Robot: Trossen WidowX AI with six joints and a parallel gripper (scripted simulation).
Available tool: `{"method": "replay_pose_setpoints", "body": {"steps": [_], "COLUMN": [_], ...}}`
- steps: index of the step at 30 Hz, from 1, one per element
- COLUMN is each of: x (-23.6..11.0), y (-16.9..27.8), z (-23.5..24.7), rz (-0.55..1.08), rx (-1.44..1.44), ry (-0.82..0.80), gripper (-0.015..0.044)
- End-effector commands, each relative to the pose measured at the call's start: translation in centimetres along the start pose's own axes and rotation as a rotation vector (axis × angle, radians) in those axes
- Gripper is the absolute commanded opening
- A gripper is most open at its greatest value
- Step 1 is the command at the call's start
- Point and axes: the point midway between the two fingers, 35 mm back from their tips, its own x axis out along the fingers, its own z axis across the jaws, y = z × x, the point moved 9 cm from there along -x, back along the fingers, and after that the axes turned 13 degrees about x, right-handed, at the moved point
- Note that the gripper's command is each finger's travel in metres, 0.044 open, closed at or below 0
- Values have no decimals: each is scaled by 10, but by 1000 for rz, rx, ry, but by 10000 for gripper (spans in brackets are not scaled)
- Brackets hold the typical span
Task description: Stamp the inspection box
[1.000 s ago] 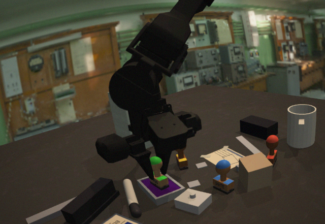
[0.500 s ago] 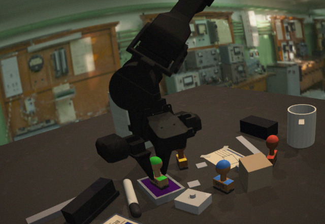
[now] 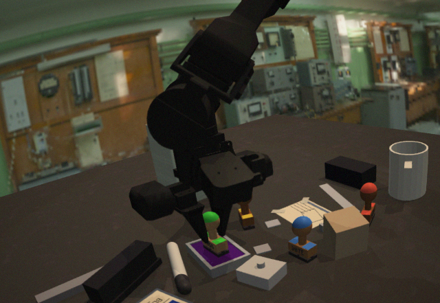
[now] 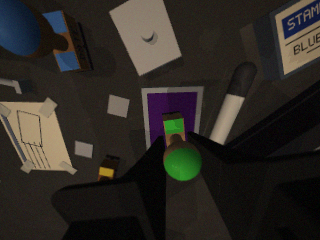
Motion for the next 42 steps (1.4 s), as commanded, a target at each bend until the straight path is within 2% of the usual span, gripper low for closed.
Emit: {"method": "replay_pose_setpoints", "body": {"steps": [1, 14, 42], "x": [-2, -8, -54], "y": [0, 0, 0], "z": [0, 0, 0], "rz": [0, 0, 0], "rx": [-2, -2, -2], "ry": [-2, -2, 0], "gripper": [0, 0, 0]}}
